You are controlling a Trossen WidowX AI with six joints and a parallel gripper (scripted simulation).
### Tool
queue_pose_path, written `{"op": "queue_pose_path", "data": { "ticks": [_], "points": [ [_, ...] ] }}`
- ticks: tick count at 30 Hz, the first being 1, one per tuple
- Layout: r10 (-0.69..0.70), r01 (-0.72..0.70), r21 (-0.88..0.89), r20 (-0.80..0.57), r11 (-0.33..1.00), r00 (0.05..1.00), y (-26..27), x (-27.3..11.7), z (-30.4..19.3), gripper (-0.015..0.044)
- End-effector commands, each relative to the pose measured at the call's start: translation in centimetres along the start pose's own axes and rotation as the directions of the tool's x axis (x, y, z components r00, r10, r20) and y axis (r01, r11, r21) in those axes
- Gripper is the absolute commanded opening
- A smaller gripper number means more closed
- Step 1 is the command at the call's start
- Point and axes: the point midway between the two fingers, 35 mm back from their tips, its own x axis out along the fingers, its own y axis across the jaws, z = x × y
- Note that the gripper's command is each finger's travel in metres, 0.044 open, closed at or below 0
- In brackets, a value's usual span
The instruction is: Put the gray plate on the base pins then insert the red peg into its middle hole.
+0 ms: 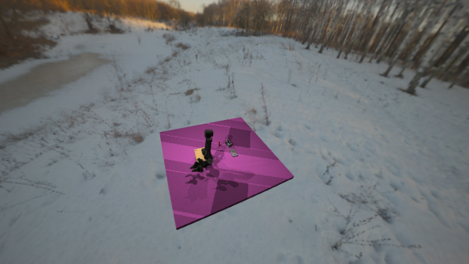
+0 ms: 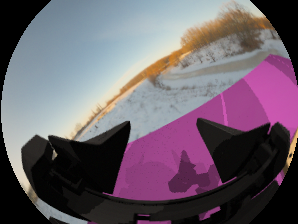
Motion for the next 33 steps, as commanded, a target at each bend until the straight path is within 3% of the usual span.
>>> {"op": "queue_pose_path", "data": {
  "ticks": [1, 3, 5, 9, 12, 15, 18, 24, 33],
  "points": [
    [0.0, 0.0, -0.025, -0.005, 1.0, 1.0, 0.1, 0.1, -0.1, 0.0426],
    [-0.006, -0.004, -0.222, -0.045, 0.975, 0.999, 0.8, 1.2, -1.0, 0.044],
    [-0.041, -0.02, -0.499, -0.111, 0.866, 0.993, 1.5, 2.8, -2.3, 0.044],
    [-0.19, -0.125, -0.867, -0.243, 0.483, 0.951, 1.3, 5.9, -3.8, 0.044],
    [-0.34, -0.279, -0.942, -0.328, 0.186, 0.881, 0.3, 7.5, -4.1, 0.044],
    [-0.494, -0.478, -0.878, -0.403, -0.028, 0.77, -0.9, 8.2, -3.7, 0.044],
    [-0.626, -0.681, -0.72, -0.474, -0.129, 0.62, -1.9, 8.1, -2.8, 0.044],
    [-0.701, -0.891, -0.441, -0.602, -0.109, 0.384, -1.5, 7.4, -0.8, 0.044],
    [-0.637, -0.993, -0.115, -0.762, -0.042, 0.115, 0.8, 4.9, 1.9, 0.044]
  ]
}}
